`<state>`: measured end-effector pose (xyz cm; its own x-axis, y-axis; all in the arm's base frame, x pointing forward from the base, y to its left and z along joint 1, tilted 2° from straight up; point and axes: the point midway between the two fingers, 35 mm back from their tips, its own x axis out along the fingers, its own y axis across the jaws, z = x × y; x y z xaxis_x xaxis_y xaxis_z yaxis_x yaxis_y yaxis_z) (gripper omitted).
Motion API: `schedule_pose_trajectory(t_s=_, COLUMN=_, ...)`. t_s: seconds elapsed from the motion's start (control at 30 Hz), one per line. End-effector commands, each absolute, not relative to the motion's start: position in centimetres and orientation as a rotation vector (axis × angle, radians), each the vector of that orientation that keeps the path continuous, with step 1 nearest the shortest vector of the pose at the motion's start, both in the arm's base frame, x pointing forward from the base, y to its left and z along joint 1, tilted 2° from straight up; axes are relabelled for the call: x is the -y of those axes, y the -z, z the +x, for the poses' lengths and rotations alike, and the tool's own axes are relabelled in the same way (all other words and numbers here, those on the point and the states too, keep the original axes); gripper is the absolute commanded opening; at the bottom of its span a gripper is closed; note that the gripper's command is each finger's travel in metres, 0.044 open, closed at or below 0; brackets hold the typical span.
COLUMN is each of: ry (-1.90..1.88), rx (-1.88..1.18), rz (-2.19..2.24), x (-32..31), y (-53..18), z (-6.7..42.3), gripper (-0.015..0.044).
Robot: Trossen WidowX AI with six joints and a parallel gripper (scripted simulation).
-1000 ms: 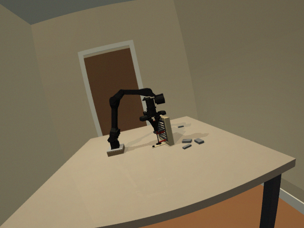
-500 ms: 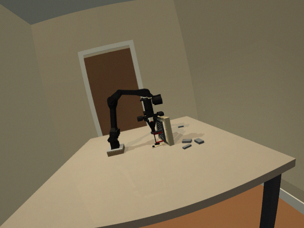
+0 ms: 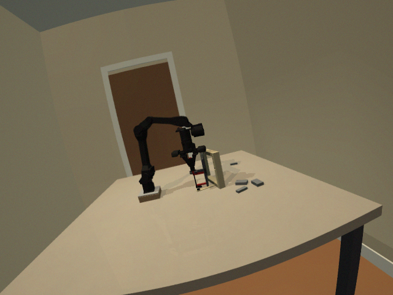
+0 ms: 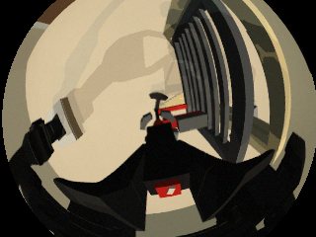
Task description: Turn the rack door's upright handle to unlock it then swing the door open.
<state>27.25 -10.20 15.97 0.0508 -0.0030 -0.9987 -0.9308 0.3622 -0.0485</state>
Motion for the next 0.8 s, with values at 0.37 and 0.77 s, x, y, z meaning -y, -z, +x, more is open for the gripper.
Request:
schedule_pose_trajectory(t_s=0.37, ry=-0.681, rx=-1.394, rz=-0.729, x=7.8, y=-15.8, z=24.6, gripper=0.0019)
schedule_pose_trajectory(t_s=0.77, ry=-0.550, rx=-1.435, rz=-0.585, x=5.5, y=-15.7, z=23.0, gripper=0.0019)
